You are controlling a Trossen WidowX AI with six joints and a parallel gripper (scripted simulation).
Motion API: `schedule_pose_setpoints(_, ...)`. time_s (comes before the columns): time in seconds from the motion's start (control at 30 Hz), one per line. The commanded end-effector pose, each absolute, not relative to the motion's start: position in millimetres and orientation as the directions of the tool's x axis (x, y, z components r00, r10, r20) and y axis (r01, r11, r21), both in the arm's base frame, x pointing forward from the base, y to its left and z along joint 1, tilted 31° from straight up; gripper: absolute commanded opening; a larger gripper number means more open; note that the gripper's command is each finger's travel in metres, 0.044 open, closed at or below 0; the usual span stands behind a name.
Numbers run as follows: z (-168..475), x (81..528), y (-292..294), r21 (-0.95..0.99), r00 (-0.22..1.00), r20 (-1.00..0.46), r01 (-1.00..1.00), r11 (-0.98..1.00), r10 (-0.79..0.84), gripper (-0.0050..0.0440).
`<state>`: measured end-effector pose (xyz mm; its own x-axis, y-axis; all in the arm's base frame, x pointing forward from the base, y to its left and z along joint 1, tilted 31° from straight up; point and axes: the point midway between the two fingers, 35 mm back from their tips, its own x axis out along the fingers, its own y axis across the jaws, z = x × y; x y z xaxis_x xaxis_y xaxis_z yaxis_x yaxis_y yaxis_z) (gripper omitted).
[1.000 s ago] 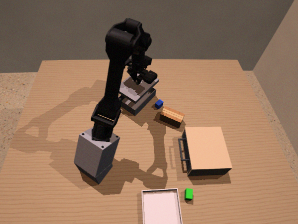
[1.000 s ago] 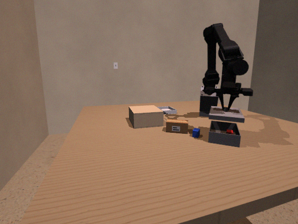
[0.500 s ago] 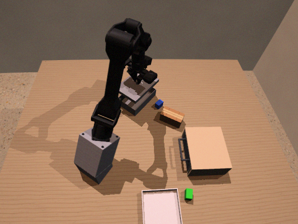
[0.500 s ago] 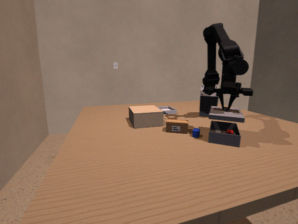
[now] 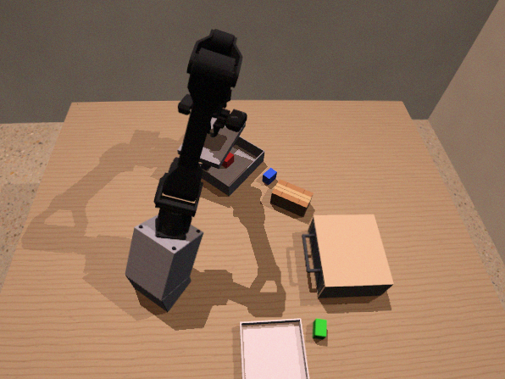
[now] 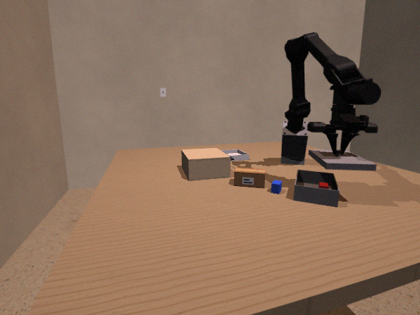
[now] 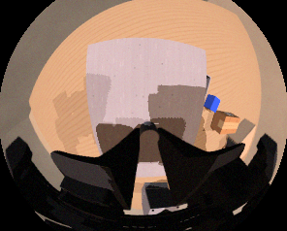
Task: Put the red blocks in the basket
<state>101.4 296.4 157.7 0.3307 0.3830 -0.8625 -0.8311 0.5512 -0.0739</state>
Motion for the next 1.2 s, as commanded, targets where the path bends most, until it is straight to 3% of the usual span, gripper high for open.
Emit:
schedule_pose_setpoints(0.0, 158.2, 86.0, 305.7, -0.125, 0.344, -0.856, -0.862, 0.492, 0.385, 0.0000)
schedule_pose_setpoints(0.43, 127.2, -23.0, 334.0, -0.345, 0.344, -0.856, -0.936, 0.069, 0.385, 0.0000)
schedule_pose_setpoints(0.67, 109.3, -69.6, 335.9, -0.397, 0.344, -0.856, -0.915, -0.067, 0.385, 0.0000)
schedule_pose_setpoints(1.17, 85.7, -62.4, 346.2, -0.397, 0.344, -0.856, -0.915, -0.067, 0.385, 0.0000)
